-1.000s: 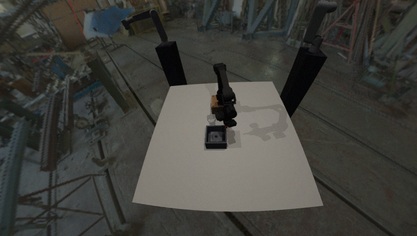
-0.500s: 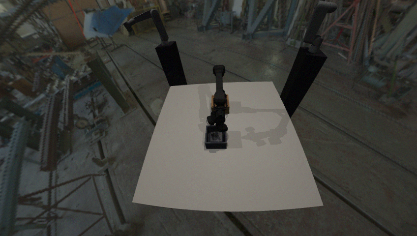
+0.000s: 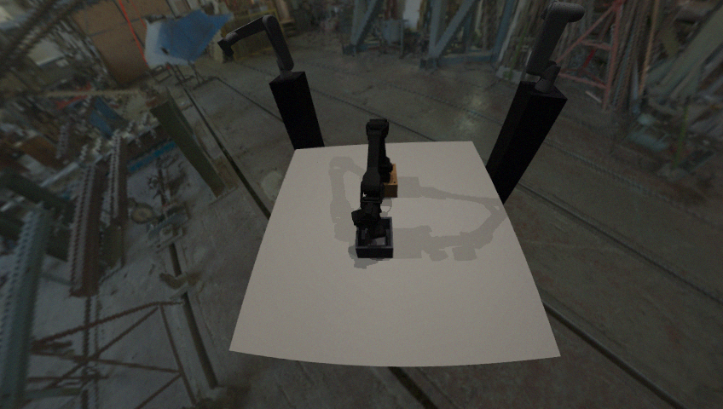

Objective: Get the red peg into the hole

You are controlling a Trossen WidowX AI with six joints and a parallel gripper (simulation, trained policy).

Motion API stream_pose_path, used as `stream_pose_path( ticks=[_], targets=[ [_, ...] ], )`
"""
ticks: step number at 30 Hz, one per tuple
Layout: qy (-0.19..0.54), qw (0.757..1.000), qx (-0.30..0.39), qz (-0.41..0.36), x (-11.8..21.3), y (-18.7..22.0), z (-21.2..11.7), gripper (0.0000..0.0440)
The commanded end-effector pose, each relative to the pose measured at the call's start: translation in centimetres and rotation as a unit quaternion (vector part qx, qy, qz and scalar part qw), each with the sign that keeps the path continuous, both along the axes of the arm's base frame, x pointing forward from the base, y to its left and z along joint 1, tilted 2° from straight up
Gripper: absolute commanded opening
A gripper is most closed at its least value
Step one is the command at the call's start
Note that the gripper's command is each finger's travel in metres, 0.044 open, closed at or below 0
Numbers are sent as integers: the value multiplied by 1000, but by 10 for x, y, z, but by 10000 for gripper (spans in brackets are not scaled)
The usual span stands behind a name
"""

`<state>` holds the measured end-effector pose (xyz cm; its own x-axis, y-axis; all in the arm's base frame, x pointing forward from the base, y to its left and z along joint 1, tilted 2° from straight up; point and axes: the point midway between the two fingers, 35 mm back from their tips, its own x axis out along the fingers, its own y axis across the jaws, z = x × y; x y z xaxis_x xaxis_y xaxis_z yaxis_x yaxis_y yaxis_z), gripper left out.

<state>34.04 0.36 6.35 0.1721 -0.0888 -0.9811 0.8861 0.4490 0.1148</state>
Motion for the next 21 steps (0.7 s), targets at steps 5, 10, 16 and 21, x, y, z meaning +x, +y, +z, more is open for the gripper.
stream_pose_path(
  ticks=[5,10,16,21],
  targets=[
    [32,999,0,17,4,-6,-26,139],
    [27,999,2,16,17,-11,-30,223],
    [19,1000,2,19,34,-19,-31,344],
    [0,1000,-2,17,50,-28,-28,440]
  ],
)
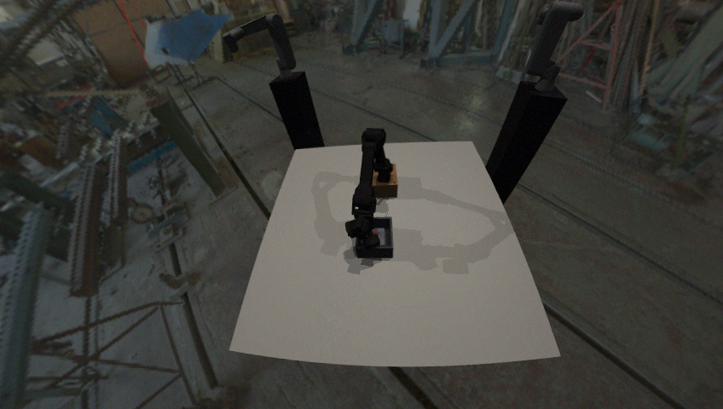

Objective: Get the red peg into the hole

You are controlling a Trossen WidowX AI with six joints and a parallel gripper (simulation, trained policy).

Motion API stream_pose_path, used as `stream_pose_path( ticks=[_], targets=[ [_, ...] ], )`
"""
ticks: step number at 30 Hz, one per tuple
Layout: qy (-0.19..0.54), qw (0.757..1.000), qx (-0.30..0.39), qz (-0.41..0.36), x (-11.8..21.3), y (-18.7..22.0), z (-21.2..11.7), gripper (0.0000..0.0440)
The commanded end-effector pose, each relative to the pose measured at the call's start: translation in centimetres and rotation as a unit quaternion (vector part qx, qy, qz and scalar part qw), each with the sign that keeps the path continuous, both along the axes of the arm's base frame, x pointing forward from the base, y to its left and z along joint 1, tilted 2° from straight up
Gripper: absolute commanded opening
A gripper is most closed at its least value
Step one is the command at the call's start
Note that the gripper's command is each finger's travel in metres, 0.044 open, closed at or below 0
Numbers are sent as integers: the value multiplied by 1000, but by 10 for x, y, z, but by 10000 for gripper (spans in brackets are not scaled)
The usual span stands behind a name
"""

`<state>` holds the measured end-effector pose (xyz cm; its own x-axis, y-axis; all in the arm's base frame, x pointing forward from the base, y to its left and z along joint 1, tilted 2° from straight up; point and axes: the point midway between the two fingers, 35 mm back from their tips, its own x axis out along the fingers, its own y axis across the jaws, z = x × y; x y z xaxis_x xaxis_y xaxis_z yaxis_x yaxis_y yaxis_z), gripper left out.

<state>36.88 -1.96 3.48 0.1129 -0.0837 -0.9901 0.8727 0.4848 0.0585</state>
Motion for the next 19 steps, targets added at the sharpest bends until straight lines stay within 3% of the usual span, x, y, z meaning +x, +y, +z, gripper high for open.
stream_pose_path(
  ticks=[1,10,19],
  targets=[
    [-39,999,-2,-5,26,-7,3,440],
    [-92,995,-18,-22,54,-34,15,440],
    [-92,995,-18,-22,54,-35,16,440]
  ],
)
